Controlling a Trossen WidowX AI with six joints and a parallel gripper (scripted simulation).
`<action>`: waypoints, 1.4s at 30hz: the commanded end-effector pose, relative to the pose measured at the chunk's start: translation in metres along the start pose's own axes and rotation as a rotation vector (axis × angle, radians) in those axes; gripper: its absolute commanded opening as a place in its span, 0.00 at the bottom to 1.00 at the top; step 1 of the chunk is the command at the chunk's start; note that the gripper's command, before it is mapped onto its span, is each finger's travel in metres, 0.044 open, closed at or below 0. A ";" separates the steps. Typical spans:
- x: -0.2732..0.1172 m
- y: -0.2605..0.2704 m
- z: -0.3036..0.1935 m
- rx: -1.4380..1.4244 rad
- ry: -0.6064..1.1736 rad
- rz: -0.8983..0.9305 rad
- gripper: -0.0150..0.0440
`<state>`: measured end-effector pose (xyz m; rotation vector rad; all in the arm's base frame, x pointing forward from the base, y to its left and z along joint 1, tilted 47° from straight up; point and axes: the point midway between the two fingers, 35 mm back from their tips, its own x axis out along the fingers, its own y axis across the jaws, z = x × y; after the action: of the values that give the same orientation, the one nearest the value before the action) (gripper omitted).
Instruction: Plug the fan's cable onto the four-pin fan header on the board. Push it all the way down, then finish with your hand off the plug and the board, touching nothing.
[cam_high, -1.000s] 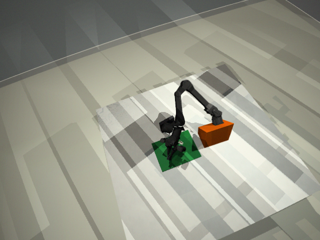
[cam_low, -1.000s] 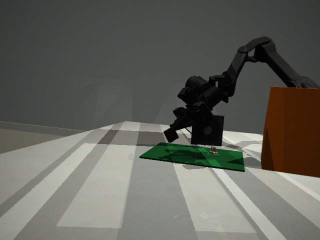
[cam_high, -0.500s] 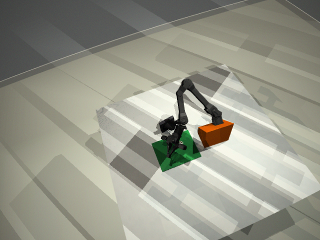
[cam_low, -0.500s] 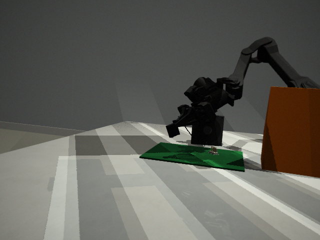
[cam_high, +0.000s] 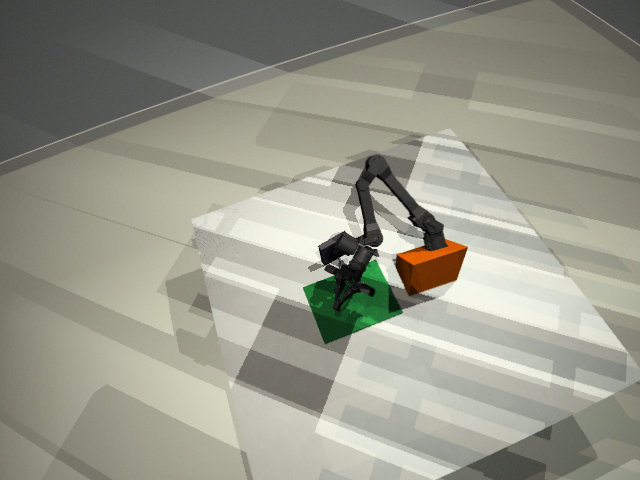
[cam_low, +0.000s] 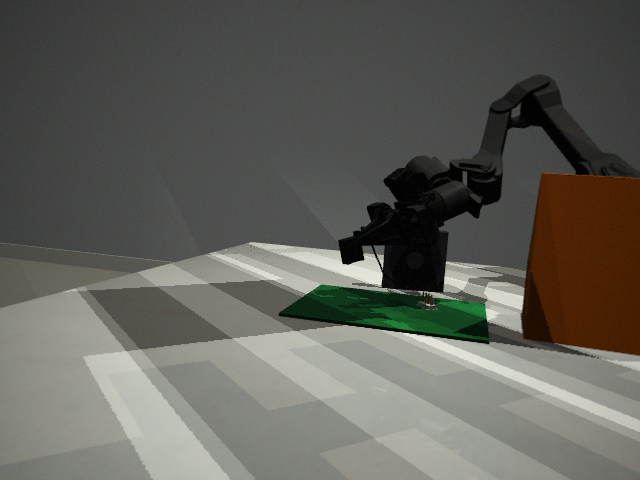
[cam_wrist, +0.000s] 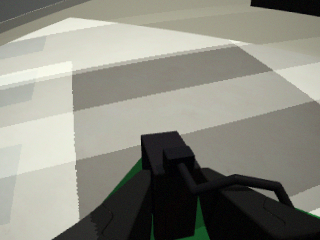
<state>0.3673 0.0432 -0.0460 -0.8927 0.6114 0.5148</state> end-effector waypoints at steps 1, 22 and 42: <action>-0.007 -0.004 0.005 -0.023 -0.040 -0.024 0.25; -0.015 -0.001 -0.007 -0.050 -0.289 -0.024 0.25; -0.014 -0.004 -0.008 -0.042 -0.250 -0.026 0.25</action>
<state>0.3574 0.0327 -0.0367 -0.8580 0.3635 0.5986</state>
